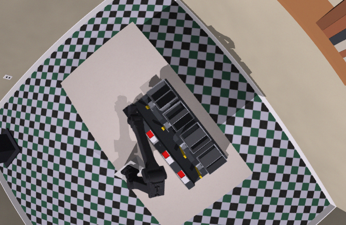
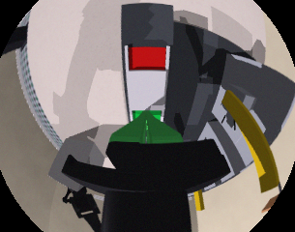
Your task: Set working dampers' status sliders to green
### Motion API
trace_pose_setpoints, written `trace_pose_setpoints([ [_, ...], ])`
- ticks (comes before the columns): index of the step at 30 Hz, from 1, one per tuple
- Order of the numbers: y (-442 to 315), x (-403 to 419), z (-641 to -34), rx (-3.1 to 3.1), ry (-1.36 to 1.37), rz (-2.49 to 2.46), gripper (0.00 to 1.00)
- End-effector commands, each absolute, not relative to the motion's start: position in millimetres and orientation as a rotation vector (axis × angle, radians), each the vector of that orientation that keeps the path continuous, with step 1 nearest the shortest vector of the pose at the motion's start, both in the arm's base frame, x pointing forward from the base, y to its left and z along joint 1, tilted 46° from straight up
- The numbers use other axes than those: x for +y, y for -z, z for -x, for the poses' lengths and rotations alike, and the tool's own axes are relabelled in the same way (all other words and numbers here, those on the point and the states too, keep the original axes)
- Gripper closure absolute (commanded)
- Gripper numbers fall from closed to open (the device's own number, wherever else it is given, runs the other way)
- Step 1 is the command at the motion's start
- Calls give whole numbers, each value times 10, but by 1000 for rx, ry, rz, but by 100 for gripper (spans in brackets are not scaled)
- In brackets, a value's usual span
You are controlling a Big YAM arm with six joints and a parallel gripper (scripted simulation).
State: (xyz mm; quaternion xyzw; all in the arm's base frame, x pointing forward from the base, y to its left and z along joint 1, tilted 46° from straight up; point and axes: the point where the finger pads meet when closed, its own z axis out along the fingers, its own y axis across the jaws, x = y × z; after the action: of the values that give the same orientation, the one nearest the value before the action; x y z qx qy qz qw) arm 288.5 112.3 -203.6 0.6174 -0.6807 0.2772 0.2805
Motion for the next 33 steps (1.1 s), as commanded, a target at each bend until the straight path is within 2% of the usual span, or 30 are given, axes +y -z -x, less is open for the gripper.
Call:
trace_pose_setpoints([
  [1,2112,1338,-3004,-1849,-754,-1675,100],
  [33,2215,1438,-3013,-1849,-753,-1676,100],
])
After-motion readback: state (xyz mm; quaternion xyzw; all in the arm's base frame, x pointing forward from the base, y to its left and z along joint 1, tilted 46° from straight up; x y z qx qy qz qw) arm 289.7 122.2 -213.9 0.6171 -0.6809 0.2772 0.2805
